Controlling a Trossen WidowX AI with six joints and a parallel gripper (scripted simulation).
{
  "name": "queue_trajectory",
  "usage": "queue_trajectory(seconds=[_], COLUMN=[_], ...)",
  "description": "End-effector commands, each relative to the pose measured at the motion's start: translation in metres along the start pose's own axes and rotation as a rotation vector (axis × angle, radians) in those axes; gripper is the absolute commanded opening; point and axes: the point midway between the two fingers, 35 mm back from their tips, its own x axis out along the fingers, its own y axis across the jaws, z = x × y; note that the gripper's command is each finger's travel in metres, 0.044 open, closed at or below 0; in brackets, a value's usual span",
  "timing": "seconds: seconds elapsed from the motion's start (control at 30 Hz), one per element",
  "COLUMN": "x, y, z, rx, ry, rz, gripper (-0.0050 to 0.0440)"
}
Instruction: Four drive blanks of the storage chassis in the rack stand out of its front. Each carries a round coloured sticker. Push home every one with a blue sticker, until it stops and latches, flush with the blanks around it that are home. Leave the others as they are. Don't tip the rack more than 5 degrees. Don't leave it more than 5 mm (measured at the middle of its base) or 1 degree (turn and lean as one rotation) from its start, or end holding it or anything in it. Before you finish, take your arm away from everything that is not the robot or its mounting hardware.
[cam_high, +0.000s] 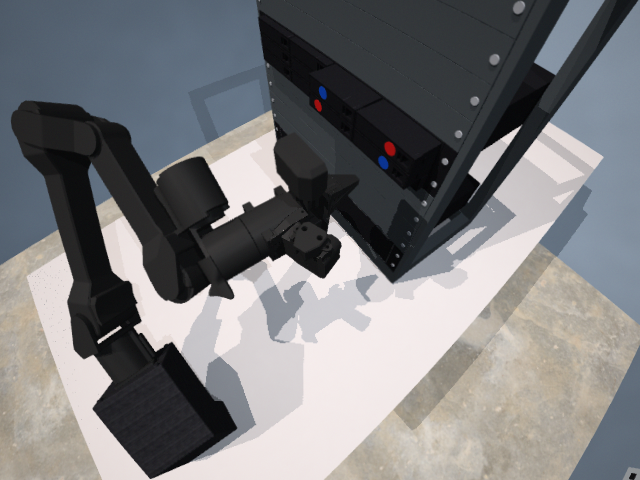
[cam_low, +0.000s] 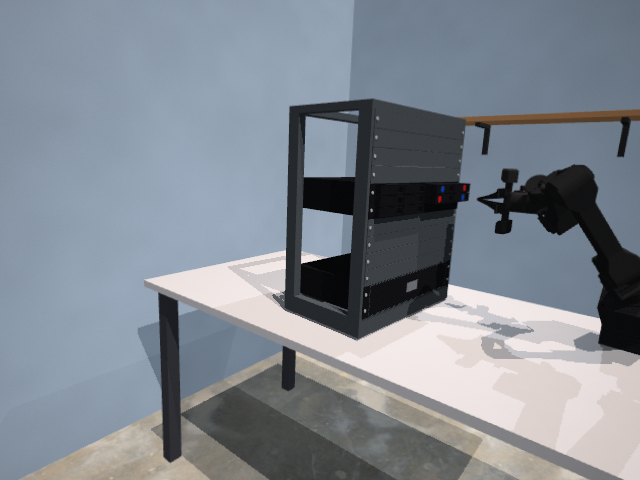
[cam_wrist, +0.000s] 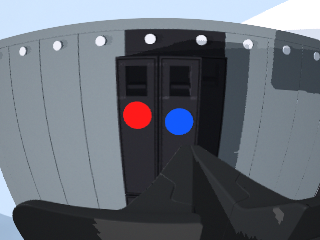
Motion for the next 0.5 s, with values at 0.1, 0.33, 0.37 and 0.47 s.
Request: queue_trajectory(seconds=[0.1, 0.33, 0.37, 0.47], x=[0.001, 0.001, 0.001, 0.001], y=[0.005, 0.006, 0.006, 0.008], z=[-0.003, -0.008, -0.009, -0.015], rx=[-0.009, -0.009, -0.009, -0.009], ry=[0.011, 0.011, 0.011, 0.011], rz=[0.009, 0.009, 0.009, 0.009], gripper=[0.0, 0.0, 0.0, 0.0])
